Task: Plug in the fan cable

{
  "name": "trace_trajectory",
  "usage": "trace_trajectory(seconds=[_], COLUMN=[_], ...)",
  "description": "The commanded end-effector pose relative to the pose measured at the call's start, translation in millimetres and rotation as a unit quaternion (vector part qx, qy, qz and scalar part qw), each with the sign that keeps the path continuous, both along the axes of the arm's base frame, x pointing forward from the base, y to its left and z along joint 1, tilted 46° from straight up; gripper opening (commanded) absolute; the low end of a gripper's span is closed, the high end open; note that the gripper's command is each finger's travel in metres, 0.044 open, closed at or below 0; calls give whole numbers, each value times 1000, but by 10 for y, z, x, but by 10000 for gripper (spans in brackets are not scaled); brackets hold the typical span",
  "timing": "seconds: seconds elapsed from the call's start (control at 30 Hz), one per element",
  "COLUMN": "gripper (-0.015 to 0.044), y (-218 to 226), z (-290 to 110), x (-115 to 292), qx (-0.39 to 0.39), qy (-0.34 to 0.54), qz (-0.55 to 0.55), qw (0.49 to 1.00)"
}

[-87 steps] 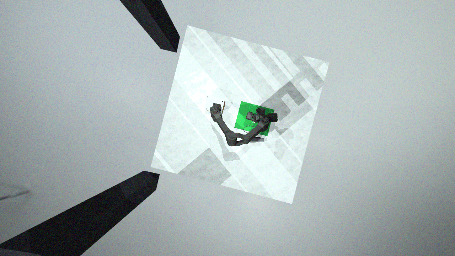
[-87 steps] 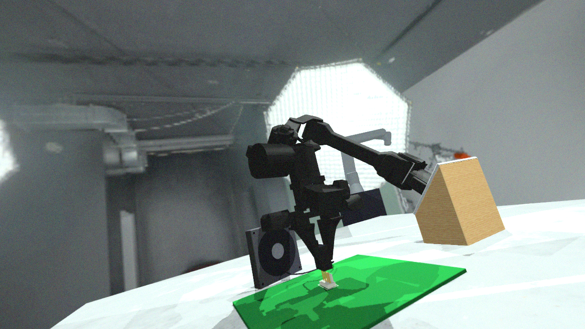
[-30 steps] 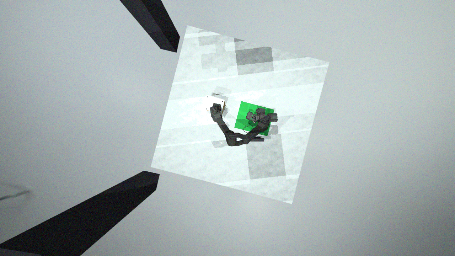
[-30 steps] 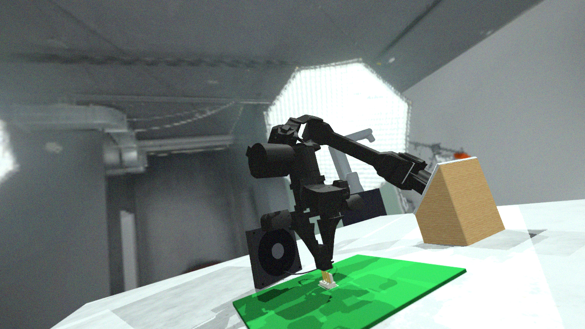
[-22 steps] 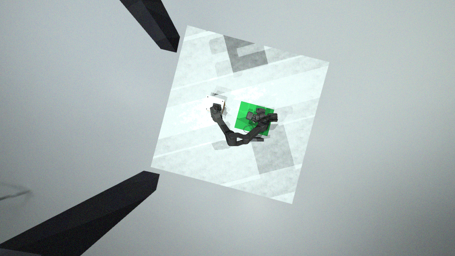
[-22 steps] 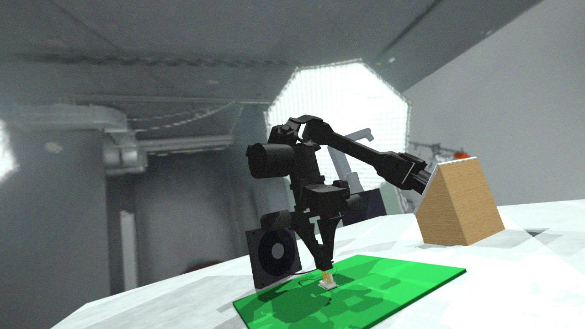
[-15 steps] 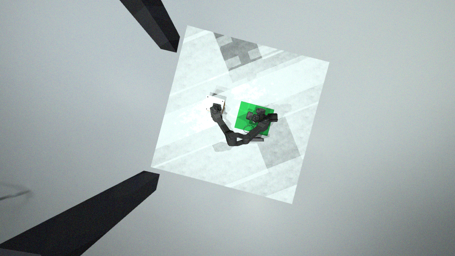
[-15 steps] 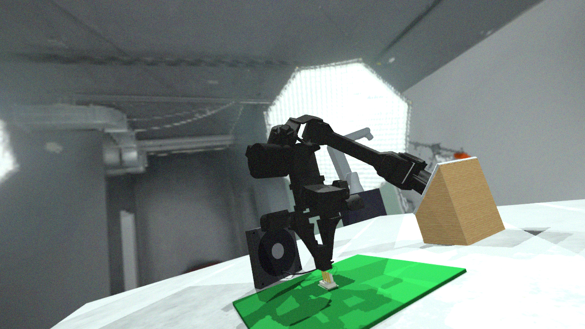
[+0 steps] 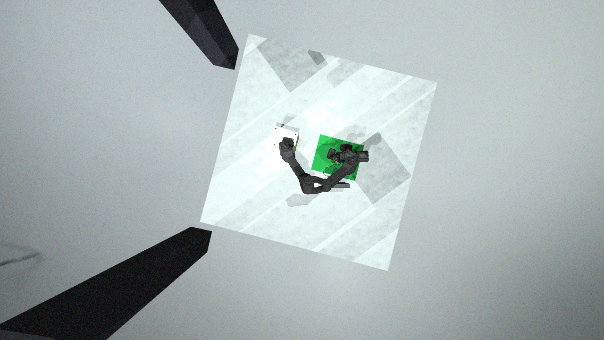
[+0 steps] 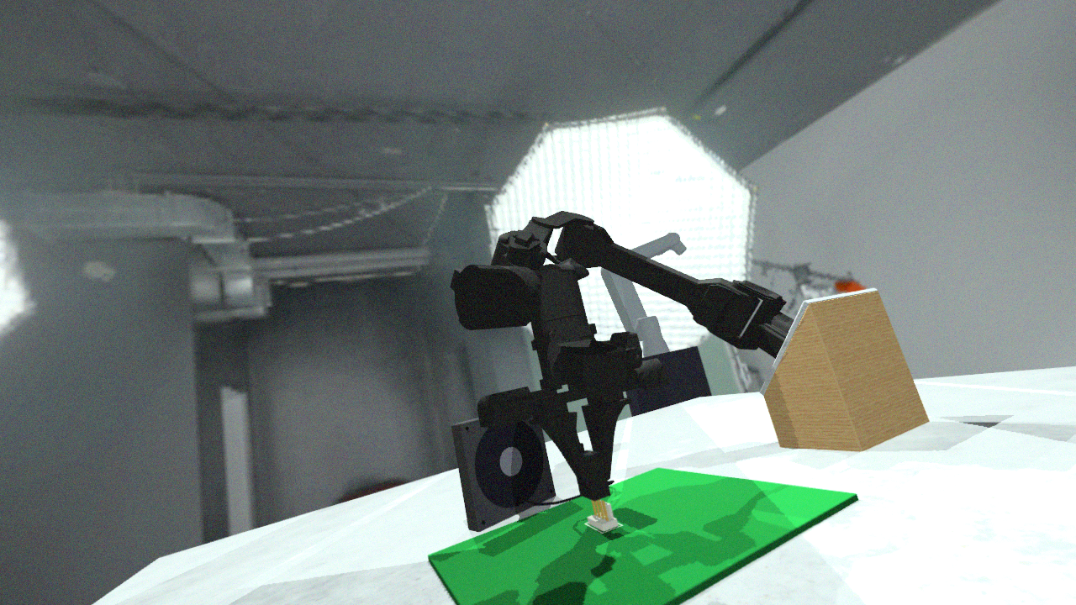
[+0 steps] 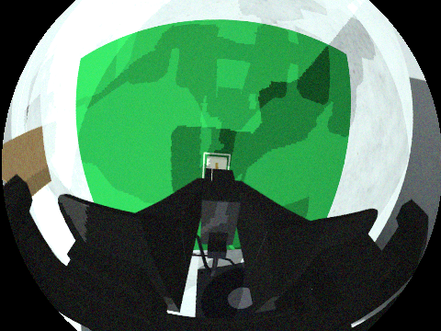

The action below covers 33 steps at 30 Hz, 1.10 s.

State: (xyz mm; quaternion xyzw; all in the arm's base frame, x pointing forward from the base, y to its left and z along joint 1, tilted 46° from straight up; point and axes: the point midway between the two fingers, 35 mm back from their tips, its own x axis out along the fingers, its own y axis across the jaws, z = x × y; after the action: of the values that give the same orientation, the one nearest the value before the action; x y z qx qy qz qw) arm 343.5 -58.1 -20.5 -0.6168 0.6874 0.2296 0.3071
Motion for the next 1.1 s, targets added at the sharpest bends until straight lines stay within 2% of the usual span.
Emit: trace_trajectory(seconds=[0.0,1.07], gripper=[0,0], y=[-17,-32], z=[-9,-20], x=[-9,-41], qx=[-3,-2], qy=[3,8], qz=[1,6], qw=[1000,1000])
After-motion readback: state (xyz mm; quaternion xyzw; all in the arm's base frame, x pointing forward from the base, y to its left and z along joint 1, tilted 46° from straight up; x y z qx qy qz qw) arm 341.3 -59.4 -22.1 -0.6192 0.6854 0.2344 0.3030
